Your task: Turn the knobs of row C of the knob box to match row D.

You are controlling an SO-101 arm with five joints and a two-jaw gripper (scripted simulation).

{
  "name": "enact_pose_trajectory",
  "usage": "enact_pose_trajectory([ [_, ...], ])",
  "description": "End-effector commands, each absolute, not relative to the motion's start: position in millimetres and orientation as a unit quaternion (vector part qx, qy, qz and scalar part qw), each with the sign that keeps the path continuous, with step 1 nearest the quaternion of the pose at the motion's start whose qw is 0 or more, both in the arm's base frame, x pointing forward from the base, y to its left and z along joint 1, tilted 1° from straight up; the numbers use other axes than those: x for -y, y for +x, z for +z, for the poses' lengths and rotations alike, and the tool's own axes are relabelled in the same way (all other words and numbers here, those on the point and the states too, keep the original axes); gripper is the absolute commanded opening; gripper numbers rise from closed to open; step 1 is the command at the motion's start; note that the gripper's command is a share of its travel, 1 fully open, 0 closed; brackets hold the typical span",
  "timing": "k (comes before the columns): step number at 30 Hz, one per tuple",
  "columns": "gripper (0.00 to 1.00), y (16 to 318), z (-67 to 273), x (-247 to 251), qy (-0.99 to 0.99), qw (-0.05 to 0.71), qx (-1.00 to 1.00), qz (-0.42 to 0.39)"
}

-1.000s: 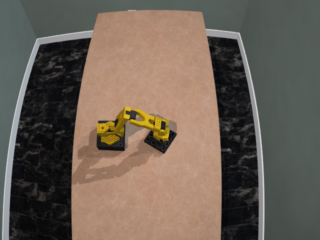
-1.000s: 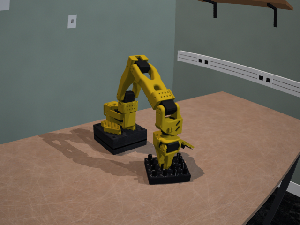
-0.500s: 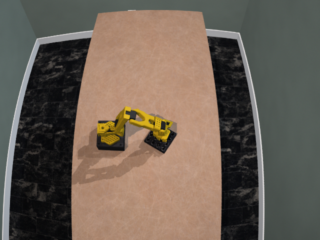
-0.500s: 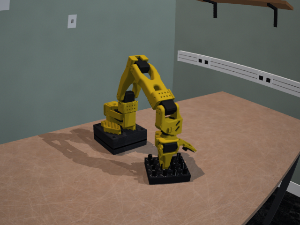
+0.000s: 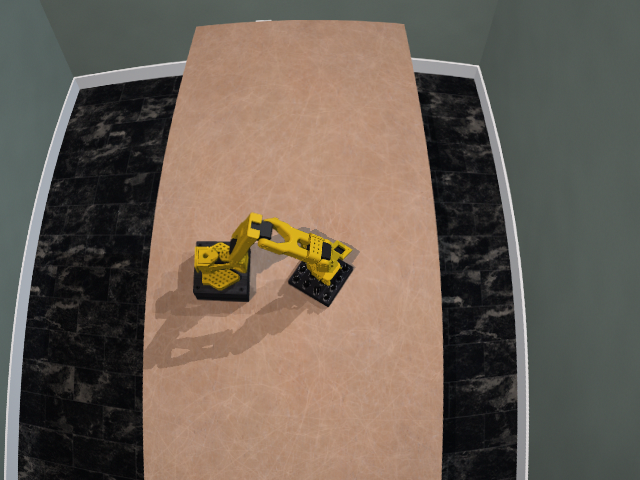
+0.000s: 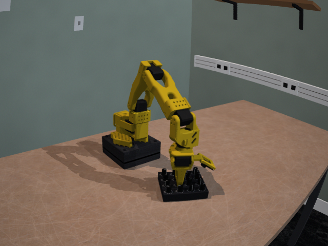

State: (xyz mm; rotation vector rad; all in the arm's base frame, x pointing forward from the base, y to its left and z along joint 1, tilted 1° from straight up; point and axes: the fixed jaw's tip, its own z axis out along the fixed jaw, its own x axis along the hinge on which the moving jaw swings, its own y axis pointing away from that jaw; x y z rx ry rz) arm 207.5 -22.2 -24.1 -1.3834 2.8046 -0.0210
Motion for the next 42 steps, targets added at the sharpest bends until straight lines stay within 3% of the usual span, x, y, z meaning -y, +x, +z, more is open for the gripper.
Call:
enact_pose_trajectory([
  [1, 0.01, 206.9, -24.1, 21.9, -0.408, 0.003, -0.913, -0.002],
  [42, 0.01, 209.9, -24.1, 20.2, -0.115, 0.004, -0.993, -0.001],
])
